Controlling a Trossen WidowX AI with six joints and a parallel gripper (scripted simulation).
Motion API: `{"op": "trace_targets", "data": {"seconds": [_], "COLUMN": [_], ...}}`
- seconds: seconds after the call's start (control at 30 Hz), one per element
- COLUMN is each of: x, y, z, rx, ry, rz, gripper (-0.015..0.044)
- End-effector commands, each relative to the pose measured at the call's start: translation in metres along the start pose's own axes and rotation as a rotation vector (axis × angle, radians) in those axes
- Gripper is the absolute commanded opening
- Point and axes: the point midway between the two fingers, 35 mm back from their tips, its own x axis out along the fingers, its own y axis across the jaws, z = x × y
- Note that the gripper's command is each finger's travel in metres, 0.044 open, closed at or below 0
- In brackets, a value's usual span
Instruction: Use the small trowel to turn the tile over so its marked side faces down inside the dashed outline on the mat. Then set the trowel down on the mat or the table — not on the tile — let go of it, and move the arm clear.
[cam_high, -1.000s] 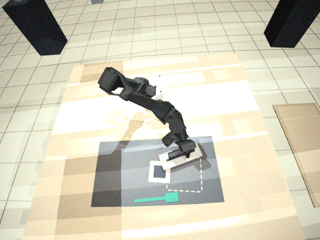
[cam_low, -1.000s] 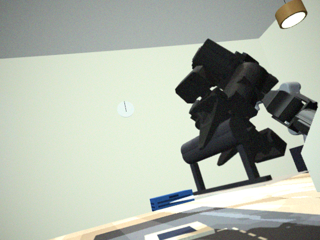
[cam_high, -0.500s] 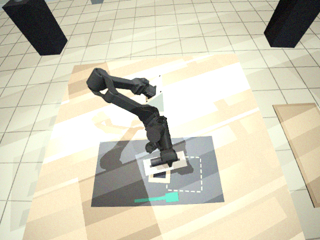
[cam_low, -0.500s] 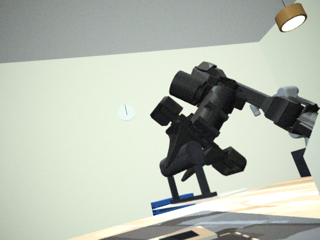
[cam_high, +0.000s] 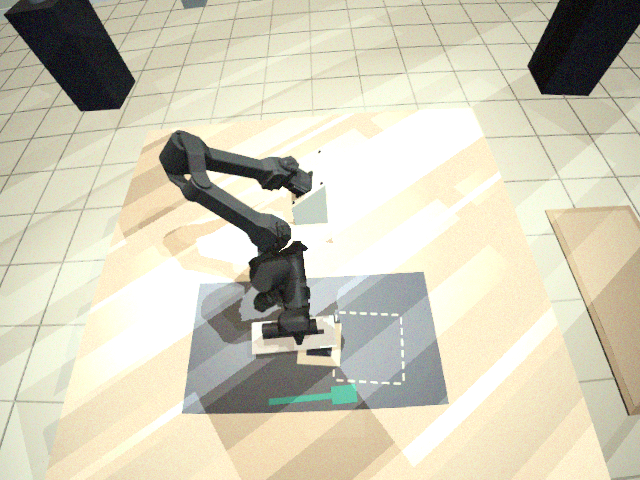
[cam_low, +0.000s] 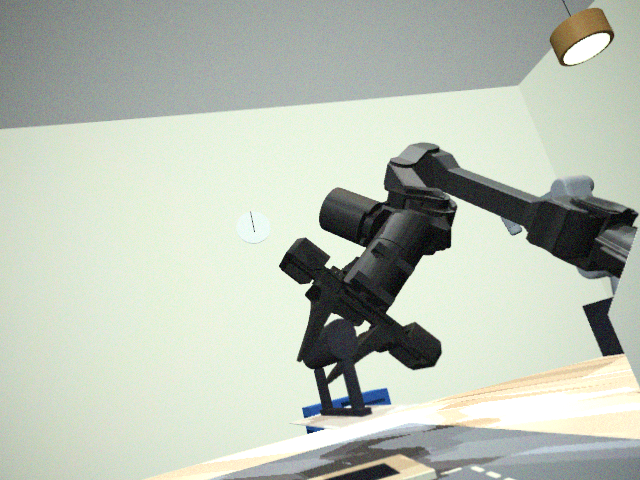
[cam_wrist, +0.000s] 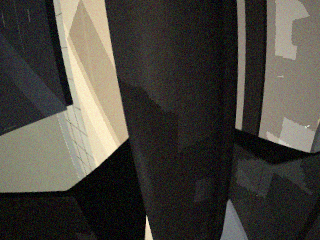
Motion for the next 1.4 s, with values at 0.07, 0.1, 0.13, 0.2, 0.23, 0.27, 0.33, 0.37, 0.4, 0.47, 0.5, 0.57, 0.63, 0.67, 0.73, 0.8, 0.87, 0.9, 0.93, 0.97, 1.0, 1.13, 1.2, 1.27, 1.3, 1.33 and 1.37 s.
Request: {"op": "trace_targets", "data": {"seconds": [0.07, 0.1, 0.13, 0.2, 0.23, 0.27, 0.33, 0.37, 0.4, 0.47, 0.5, 0.57, 0.63, 0.67, 0.73, 0.8, 0.87, 0.9, 0.93, 0.97, 1.0, 1.13, 1.2, 1.27, 1.3, 1.33, 1.37], "x": [-0.001, -0.001, 0.000, 0.000, 0.000, -0.001, -0.001, -0.001, -0.002, -0.003, -0.003, -0.004, -0.003, -0.002, 0.000, 0.003, 0.005, 0.006, 0.008, 0.009, 0.010, 0.015, 0.017, 0.019, 0.020, 0.021, 0.022], "y": [0.001, 0.000, -0.001, -0.002, -0.003, -0.004, -0.006, -0.007, -0.008, -0.011, -0.012, -0.013, -0.013, -0.014, -0.016, -0.018, -0.020, -0.021, -0.023, -0.024, -0.025, -0.029, -0.032, -0.034, -0.035, -0.036, -0.038], "z": [0.028, 0.033, 0.038, 0.048, 0.054, 0.060, 0.072, 0.078, 0.084, 0.096, 0.100, 0.104, 0.104, 0.104, 0.104, 0.104, 0.103, 0.103, 0.103, 0.103, 0.103, 0.103, 0.102, 0.102, 0.102, 0.102, 0.102], "rx": [-0.002, -0.002, -0.002, -0.001, 0.002, 0.006, 0.012, 0.015, 0.018, 0.024, 0.026, 0.027, 0.027, 0.027, 0.027, 0.027, 0.027, 0.027, 0.027, 0.027, 0.027, 0.027, 0.027, 0.027, 0.027, 0.027, 0.026], "ry": [-0.036, -0.044, -0.052, -0.069, -0.079, -0.090, -0.112, -0.123, -0.134, -0.157, -0.165, -0.173, -0.173, -0.173, -0.173, -0.173, -0.173, -0.173, -0.173, -0.173, -0.173, -0.173, -0.173, -0.173, -0.173, -0.173, -0.173], "rz": [0.016, 0.016, 0.016, 0.016, 0.015, 0.015, 0.014, 0.014, 0.013, 0.012, 0.011, 0.011, 0.011, 0.011, 0.011, 0.011, 0.011, 0.011, 0.011, 0.011, 0.011, 0.011, 0.011, 0.011, 0.011, 0.011, 0.011], "gripper": [0.0000, 0.0000, 0.0000, 0.0000, 0.0000, 0.0000, 0.0000, 0.0000, 0.0000, 0.0000, 0.0000, 0.0000, 0.0000, 0.0000, 0.0000, 0.0000, 0.0000, 0.0000, 0.0000, 0.0000, 0.0000, 0.0000, 0.0000, 0.0000, 0.0000, 0.0000, 0.0000]}}
